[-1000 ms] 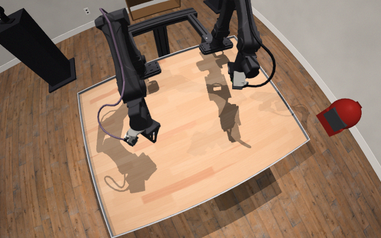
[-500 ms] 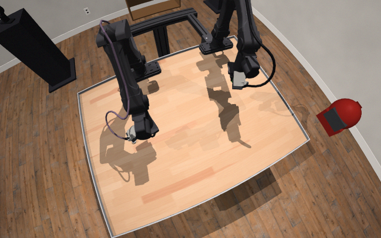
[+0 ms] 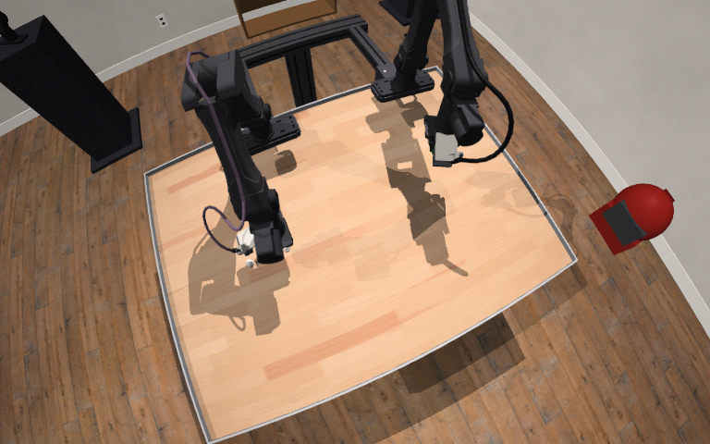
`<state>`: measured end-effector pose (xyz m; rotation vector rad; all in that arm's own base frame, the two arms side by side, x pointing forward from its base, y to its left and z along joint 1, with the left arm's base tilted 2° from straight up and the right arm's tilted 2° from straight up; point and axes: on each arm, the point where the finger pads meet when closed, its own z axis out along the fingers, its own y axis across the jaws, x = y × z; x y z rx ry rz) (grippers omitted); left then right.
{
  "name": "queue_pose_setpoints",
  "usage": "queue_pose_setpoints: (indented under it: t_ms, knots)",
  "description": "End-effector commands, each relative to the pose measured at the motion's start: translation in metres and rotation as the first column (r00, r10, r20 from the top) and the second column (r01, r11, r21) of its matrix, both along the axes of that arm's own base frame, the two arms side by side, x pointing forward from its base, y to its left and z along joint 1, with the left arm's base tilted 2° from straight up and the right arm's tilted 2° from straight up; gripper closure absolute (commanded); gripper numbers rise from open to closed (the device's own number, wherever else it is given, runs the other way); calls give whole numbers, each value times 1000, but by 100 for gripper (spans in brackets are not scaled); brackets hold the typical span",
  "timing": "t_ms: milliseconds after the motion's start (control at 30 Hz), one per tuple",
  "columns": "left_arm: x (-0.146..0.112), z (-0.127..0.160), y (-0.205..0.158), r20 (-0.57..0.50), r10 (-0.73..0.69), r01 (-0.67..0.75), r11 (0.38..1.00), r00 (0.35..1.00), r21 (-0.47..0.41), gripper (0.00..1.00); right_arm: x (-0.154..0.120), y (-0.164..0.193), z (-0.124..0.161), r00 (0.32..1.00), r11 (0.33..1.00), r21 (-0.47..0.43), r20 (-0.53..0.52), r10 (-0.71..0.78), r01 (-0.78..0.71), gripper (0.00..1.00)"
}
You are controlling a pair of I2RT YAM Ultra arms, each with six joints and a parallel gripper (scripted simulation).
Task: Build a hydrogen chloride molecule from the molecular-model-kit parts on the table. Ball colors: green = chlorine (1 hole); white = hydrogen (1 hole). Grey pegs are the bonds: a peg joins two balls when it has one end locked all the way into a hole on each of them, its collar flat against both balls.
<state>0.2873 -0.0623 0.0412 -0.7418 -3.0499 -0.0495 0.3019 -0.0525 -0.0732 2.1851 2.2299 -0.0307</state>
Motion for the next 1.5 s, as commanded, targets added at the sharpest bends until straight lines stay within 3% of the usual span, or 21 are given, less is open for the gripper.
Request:
queue_pose_setpoints:
  t_ms: [0,433,667,1200,1300,1467]
  knots:
    - [21,25,-7,107,5,-2,1000,994,-31,100,-1,0,4,1000,1000,-12,3,-5,5,80]
    - [21,25,-7,107,5,-2,1000,994,-31,100,15,-3,-15,999,1000,-20,41,20,-20,80]
    - [21,25,-7,107,5,-2,1000,994,-31,100,1,-1,-27,1000,1000,-15,10,21,-21,80]
    - [21,25,-7,107,5,-2,1000,994,-31,100,11,-4,-38,999,1000,-22,43,21,-20,80]
    - [21,25,-7,107,5,-2,1000,994,-31,100,-1,-5,-49,1000,1000,-17,14,14,-14,80]
    - [21,25,-7,107,5,-2,1000,994,-31,100,7,-5,-40,1000,1000,-19,26,16,-15,80]
